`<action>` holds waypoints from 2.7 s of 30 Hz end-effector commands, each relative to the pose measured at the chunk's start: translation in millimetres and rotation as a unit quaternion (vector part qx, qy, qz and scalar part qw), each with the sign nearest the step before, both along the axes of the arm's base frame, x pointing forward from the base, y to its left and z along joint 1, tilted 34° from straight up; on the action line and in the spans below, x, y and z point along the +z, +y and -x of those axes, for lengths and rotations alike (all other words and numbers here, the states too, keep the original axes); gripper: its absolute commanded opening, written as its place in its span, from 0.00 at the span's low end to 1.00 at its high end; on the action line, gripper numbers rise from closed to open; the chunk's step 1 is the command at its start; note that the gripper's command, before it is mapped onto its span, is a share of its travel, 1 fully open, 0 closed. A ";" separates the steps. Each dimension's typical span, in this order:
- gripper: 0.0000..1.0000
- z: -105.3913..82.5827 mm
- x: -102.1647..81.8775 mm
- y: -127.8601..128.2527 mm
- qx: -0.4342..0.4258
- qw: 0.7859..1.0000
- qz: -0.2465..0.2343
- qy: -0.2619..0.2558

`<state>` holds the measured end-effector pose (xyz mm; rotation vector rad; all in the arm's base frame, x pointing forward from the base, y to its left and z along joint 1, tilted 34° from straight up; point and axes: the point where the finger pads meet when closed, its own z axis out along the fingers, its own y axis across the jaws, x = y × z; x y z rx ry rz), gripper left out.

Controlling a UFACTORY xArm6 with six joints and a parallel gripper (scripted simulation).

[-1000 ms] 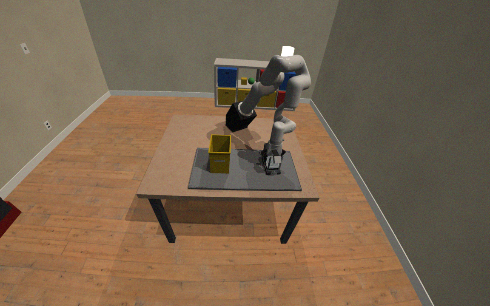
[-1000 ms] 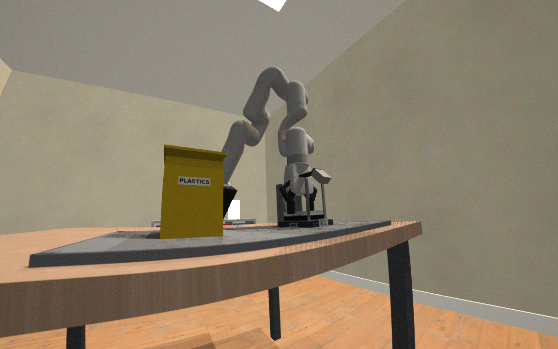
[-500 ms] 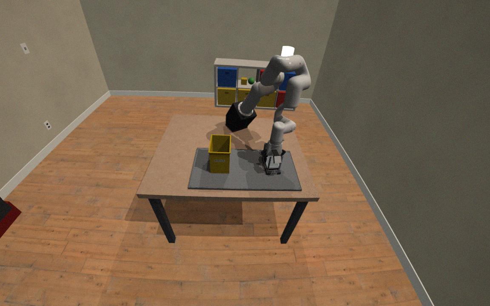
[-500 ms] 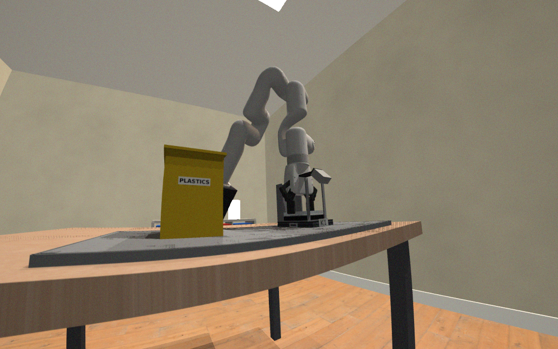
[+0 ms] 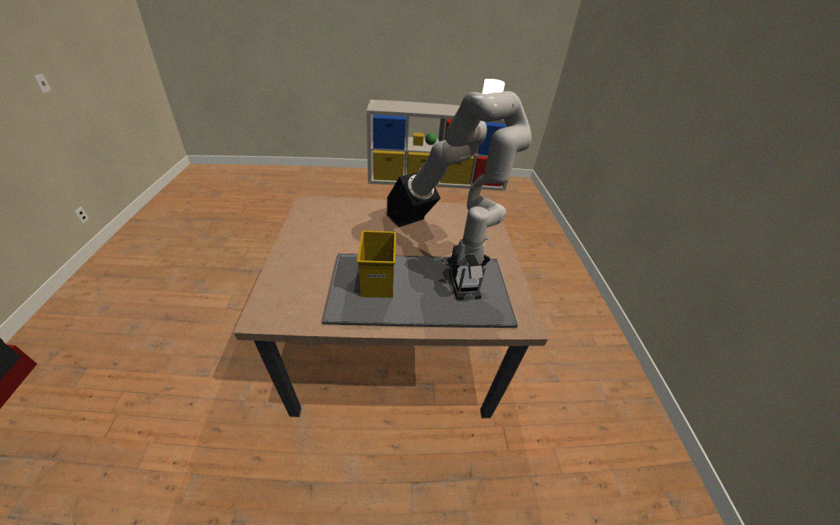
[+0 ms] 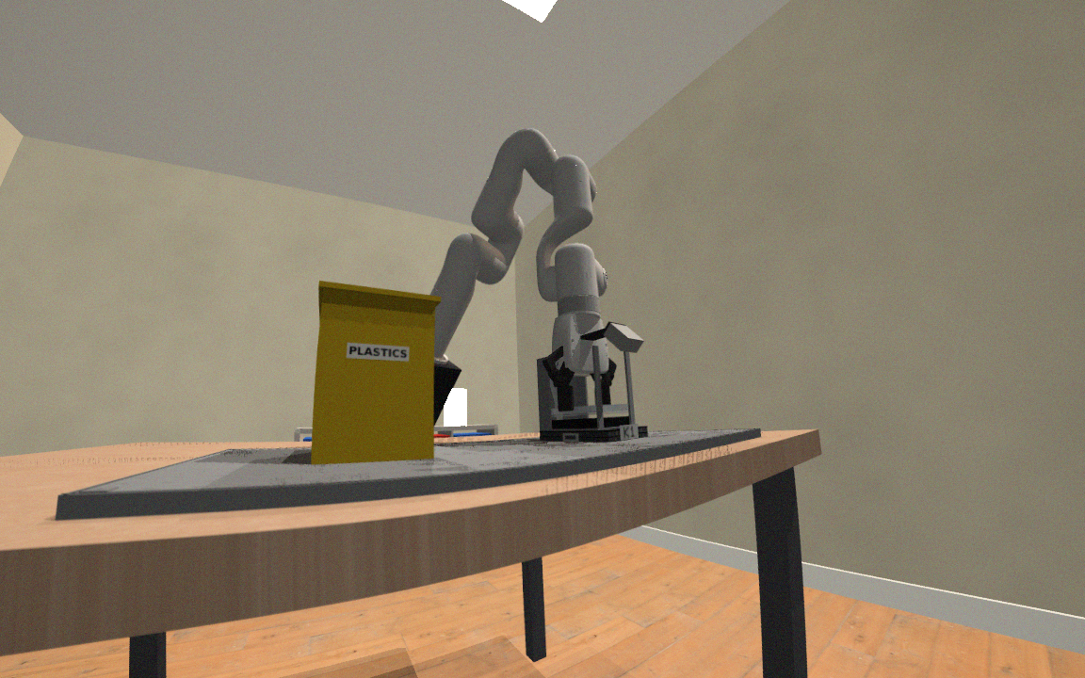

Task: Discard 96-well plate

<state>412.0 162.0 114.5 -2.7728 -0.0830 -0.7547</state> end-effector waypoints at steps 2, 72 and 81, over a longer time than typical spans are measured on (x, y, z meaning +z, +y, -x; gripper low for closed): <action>0.00 0.8 3.3 -0.6 0.000 1.000 0.000 0.000; 0.00 38.8 68.7 -21.5 0.000 1.000 0.000 0.000; 0.00 44.5 78.5 -24.6 0.000 1.000 0.000 0.000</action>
